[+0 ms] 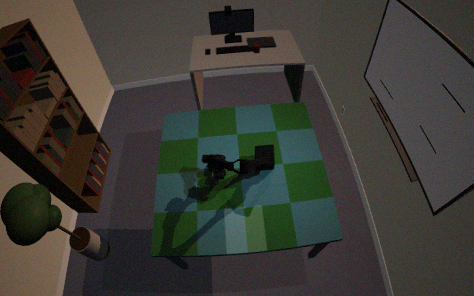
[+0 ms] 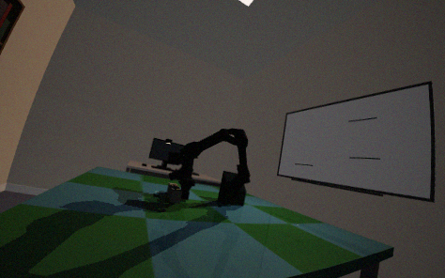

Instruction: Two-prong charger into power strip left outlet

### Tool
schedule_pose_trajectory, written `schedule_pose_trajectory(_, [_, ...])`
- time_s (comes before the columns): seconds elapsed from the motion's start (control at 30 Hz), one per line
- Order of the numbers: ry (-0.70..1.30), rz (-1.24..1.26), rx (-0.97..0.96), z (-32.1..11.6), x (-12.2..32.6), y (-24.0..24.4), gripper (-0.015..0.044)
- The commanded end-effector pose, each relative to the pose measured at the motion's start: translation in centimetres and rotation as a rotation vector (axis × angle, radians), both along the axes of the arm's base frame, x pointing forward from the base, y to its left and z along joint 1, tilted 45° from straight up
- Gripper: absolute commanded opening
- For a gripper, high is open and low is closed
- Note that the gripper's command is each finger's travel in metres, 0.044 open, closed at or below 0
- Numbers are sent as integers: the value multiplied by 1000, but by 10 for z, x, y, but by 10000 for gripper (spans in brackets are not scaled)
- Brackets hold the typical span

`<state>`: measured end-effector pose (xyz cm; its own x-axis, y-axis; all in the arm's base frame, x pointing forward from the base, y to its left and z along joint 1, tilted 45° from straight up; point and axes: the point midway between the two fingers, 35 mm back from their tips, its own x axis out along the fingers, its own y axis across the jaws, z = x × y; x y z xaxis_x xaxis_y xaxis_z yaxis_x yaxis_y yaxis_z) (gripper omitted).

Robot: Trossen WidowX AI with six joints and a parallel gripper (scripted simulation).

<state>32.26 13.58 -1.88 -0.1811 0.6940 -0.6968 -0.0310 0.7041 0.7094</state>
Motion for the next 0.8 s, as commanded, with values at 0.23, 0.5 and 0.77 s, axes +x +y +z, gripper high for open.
schedule_pose_trajectory(0.23, [-22, -2, 3, 2, 7, 0, 0])
schedule_pose_trajectory(0.5, [-22, -2, 3, 2, 8, 0, 0])
schedule_pose_trajectory(0.77, [-22, -2, 3, 2, 8, 1, 0])
